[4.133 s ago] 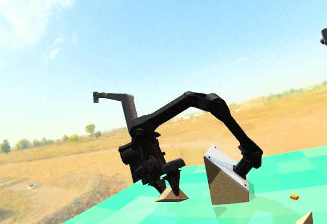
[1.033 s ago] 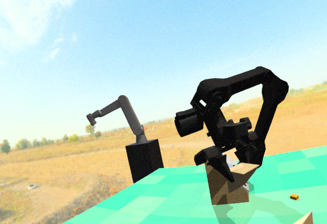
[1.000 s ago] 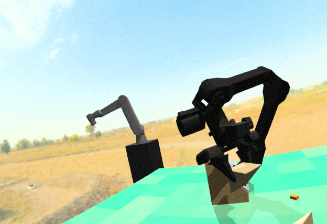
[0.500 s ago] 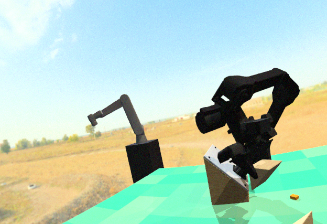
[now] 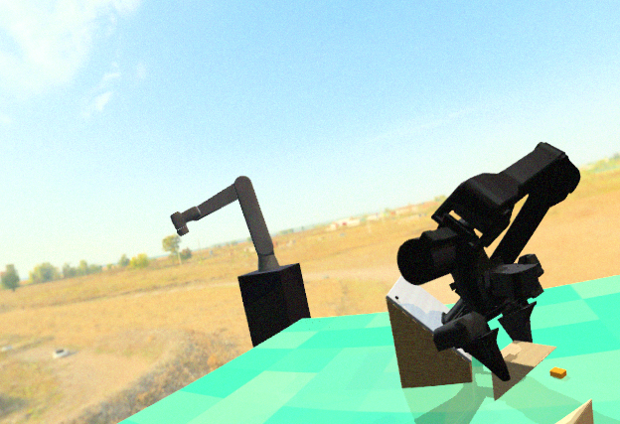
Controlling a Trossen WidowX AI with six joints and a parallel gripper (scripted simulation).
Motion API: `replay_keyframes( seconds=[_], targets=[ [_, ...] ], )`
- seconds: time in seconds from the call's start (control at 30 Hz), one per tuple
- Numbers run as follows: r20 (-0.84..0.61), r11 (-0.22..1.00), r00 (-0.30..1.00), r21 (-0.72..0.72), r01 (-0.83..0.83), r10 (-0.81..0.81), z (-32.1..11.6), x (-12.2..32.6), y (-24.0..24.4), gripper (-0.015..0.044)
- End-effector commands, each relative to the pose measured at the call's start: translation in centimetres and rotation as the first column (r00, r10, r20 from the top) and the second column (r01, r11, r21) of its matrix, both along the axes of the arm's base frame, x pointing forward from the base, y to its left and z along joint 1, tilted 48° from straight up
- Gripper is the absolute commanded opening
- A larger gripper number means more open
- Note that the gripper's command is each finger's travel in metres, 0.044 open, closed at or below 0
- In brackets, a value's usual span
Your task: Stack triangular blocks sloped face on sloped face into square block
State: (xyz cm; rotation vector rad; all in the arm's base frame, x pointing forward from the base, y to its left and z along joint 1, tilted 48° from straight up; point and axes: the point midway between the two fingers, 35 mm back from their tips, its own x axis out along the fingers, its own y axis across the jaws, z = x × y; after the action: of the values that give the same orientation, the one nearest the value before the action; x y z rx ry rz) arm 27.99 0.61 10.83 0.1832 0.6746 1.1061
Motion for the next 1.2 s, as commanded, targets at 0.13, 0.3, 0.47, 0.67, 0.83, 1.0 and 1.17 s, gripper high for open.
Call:
replay_keyframes(
  seconds=[0.13, 0.3, 0.47, 0.67, 0.83, 1.0, 1.17],
  targets=[
    [0.030, 1.000, 0.999, 0.009, -0.016, 0.016, 0.0, 0.7, 2.3, 0.0000],
    [0.030, 1.000, 0.999, 0.007, -0.016, 0.016, -0.7, 1.2, 3.4, 0.0000],
    [0.032, 1.000, 0.999, 0.010, -0.016, 0.016, -1.3, 1.8, 4.8, 0.0000],
    [0.033, 1.000, 0.999, 0.016, -0.016, 0.015, -1.3, 1.8, 4.8, 0.0000],
    [0.032, 1.000, 0.999, 0.016, -0.015, 0.015, -1.3, 1.8, 4.8, 0.0000],
    [0.033, 1.000, 0.999, 0.016, -0.015, 0.014, -1.3, 1.9, 4.9, 0.0000],
    [0.032, 1.000, 0.999, 0.016, -0.015, 0.014, -1.5, 2.0, 5.2, 0.0000]
  ],
)
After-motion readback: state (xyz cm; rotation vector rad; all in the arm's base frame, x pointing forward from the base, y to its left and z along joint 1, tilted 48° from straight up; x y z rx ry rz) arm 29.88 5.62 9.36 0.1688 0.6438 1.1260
